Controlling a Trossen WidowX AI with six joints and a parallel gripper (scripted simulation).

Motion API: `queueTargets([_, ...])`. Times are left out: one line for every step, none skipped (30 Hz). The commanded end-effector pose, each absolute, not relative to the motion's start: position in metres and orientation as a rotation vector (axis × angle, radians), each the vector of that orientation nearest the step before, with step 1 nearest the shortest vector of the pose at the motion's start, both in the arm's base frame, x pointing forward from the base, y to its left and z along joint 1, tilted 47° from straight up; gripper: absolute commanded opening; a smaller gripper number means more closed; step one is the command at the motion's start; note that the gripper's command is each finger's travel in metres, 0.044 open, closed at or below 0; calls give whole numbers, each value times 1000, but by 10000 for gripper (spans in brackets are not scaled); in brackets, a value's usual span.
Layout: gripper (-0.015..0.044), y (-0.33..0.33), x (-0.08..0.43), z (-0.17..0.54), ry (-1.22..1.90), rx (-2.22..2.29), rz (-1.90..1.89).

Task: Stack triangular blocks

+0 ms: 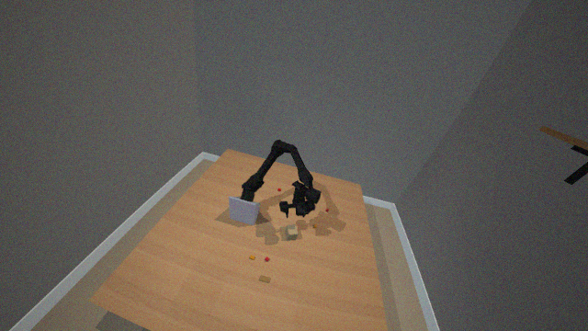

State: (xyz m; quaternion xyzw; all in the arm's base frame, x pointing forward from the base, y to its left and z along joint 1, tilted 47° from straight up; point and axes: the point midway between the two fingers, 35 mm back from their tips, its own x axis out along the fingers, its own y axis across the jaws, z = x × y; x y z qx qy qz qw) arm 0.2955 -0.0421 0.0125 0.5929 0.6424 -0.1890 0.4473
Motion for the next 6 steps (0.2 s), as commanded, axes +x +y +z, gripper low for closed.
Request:
queueTargets([440,-42,296,13,1588,1470,-470])
queueTargets([440,-42,296,13,1588,1470,-470])
queueTargets([440,-42,296,13,1588,1470,-470])
queueTargets([440,-42,296,13,1588,1470,-470])
queueTargets([440,-42,296,13,1588,1470,-470])
queueTargets([440,-42,296,13,1588,1470,-470])
